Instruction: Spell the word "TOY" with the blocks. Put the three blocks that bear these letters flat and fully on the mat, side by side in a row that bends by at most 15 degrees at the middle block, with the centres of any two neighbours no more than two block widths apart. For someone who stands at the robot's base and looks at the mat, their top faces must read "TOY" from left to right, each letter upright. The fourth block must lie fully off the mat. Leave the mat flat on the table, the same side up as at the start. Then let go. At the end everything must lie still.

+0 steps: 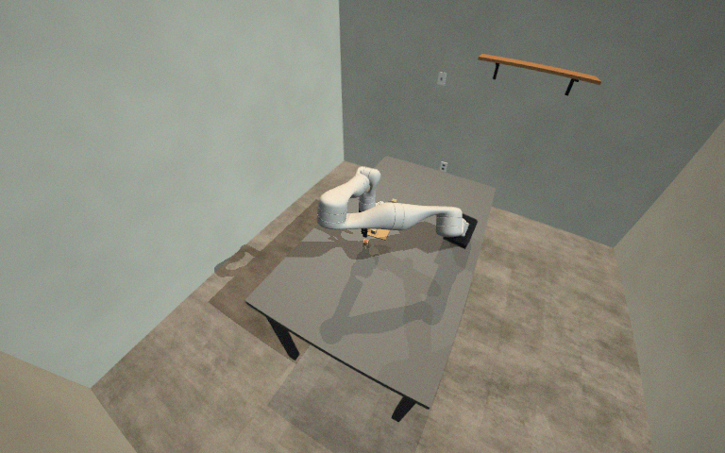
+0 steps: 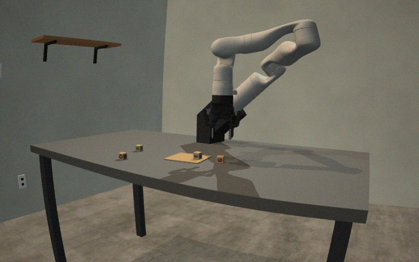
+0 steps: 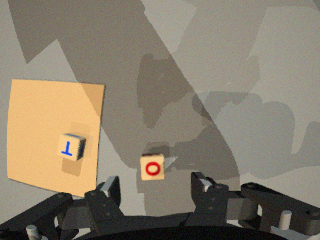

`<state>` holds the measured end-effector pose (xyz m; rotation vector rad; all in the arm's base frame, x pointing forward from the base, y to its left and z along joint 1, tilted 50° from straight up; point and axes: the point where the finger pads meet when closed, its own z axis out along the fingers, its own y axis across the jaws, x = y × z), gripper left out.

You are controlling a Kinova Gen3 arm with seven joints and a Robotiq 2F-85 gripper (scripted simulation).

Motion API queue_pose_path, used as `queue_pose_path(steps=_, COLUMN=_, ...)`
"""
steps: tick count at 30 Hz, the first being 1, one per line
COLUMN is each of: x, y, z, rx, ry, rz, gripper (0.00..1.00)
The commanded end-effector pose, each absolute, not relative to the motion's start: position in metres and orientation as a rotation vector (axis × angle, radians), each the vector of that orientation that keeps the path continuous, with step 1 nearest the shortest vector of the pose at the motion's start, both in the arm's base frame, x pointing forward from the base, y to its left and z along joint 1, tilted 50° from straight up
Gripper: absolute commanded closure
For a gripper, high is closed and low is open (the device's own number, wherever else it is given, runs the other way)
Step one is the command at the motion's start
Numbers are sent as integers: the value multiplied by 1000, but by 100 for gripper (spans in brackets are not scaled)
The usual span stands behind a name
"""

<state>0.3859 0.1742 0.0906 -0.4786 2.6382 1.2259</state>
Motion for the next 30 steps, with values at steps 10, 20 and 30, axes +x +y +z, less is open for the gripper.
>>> queue_pose_path(steps=10, x=386, y=174, z=91, rx=-477, ry=2637, rz=1225, gripper=38)
queue_pose_path(steps=20, x=387, y=177, z=88, rx=-477, ry=2637, rz=1225, gripper=38)
queue_pose_path(steps=30, x=387, y=184, z=82, rx=-477, ry=2637, rz=1225, gripper=38)
